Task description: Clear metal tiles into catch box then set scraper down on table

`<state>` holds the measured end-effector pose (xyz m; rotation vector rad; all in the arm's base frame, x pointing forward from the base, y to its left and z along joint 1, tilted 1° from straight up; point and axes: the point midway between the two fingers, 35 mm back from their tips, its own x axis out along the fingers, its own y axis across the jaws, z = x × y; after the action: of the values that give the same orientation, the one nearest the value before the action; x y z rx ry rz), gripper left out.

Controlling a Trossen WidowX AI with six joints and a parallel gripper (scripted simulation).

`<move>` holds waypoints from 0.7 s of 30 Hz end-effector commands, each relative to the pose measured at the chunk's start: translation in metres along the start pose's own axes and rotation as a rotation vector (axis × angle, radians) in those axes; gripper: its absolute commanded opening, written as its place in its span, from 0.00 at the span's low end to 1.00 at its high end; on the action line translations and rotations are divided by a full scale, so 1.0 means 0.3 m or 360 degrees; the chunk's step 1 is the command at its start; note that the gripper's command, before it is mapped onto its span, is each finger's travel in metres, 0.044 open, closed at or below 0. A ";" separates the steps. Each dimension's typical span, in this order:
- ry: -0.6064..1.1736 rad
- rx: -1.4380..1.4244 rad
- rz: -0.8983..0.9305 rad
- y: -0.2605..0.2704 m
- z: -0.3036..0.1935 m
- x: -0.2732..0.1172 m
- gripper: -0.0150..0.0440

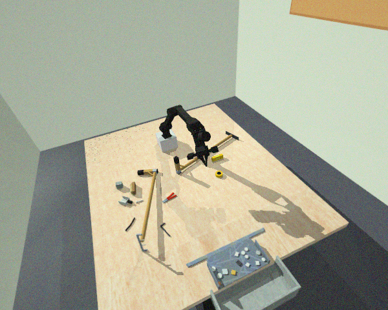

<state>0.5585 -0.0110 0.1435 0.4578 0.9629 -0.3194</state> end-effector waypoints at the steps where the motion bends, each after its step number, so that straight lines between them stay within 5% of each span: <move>1: 0.0032 -0.0078 0.0015 0.032 -0.029 -0.007 0.25; 21: 0.0185 -0.0433 0.0067 0.170 -0.183 -0.040 0.25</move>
<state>0.5395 0.0521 0.1384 0.2784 1.0766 -0.1518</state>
